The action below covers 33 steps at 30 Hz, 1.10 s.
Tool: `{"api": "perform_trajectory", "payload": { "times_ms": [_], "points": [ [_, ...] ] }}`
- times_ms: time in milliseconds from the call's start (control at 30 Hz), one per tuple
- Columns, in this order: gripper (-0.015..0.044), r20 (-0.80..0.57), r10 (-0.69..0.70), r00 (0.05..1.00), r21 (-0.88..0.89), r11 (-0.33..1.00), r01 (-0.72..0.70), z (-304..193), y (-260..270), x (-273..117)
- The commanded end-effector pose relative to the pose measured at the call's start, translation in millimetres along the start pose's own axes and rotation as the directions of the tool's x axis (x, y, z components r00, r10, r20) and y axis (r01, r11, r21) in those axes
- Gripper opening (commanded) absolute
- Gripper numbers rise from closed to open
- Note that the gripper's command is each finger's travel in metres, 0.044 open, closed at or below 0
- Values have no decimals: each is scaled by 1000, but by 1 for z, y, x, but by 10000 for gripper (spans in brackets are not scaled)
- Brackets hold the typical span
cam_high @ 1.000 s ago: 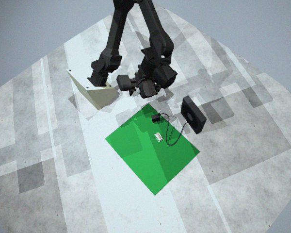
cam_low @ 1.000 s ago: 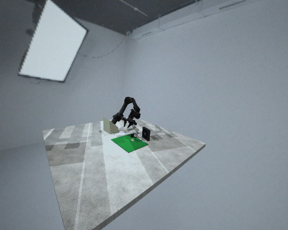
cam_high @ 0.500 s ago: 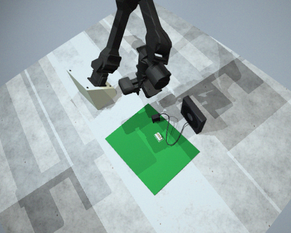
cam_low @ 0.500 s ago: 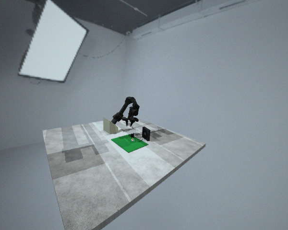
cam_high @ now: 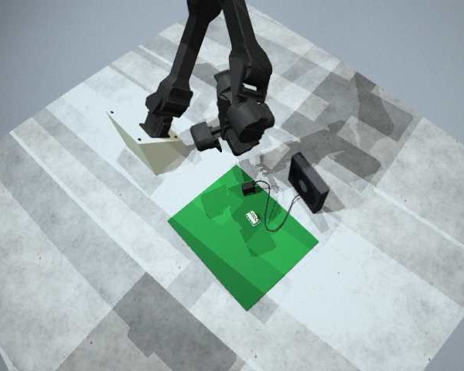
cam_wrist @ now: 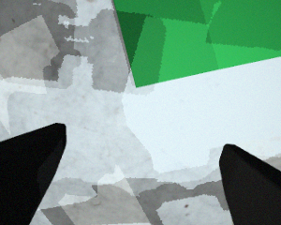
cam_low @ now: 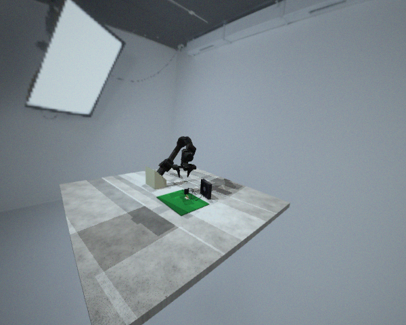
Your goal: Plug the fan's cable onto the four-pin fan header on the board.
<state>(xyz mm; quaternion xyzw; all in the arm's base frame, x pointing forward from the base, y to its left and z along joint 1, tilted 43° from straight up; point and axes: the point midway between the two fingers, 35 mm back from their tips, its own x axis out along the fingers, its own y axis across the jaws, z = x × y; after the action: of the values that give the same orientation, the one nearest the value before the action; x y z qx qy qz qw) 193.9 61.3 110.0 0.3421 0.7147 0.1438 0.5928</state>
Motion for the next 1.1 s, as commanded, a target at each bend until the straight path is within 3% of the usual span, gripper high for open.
{"api": "perform_trajectory", "payload": {
  "times_ms": [0,100,233,367,433,867,1067],
  "points": [
    [415,6,5,1000,269,963,-6,15,2,-10],
    [440,9,11,1000,565,825,-14,31,2,-21],
    [440,12,19,1000,861,507,-20,51,0,-35],
    [440,16,28,999,995,95,-18,72,-5,-48],
    [440,17,31,999,999,-48,-16,78,-7,-53],
    [440,17,31,999,998,-65,-15,80,-7,-51],
    [440,21,29,999,998,-65,-19,85,-4,4]
  ]
}}
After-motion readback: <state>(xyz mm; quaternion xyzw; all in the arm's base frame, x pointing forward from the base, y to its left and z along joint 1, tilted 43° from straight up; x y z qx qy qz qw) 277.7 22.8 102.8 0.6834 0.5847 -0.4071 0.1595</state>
